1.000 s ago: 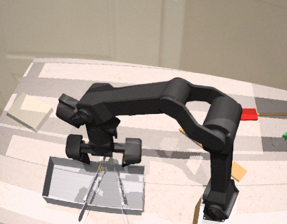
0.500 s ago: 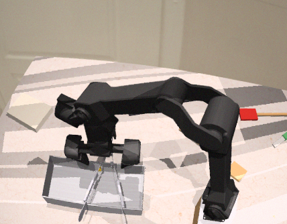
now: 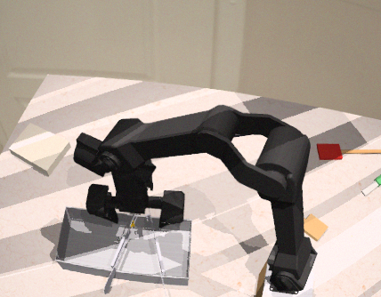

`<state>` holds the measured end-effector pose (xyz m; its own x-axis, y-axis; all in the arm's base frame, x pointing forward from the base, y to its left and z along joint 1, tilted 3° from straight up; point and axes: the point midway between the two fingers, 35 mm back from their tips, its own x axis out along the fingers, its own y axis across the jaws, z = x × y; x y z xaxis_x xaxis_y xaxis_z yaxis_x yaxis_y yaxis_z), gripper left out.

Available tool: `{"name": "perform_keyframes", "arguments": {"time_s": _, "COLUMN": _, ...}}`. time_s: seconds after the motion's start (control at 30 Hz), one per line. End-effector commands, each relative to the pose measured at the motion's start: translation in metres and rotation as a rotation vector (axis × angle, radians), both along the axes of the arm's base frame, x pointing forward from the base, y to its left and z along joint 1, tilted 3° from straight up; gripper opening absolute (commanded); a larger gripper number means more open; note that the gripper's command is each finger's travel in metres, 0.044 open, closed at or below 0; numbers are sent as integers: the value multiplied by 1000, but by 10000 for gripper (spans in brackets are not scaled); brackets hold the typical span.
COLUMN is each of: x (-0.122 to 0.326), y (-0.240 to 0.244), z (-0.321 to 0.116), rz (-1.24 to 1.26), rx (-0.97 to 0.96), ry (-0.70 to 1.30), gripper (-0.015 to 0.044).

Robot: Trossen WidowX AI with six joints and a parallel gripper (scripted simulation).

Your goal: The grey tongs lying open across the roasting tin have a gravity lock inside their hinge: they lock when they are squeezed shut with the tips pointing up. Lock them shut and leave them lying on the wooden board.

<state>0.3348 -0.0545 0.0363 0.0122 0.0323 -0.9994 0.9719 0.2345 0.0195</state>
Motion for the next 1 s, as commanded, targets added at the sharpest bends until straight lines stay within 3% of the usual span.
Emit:
{"name": "perform_keyframes", "arguments": {"time_s": 0.0, "x": -1, "y": 1, "z": -10, "rz": -3, "rx": 7, "ry": 9, "gripper": 440}}
{"name": "perform_keyframes", "arguments": {"time_s": 0.97, "x": -1, "y": 4, "z": -58, "rz": -3, "rx": 7, "ry": 9, "gripper": 440}}
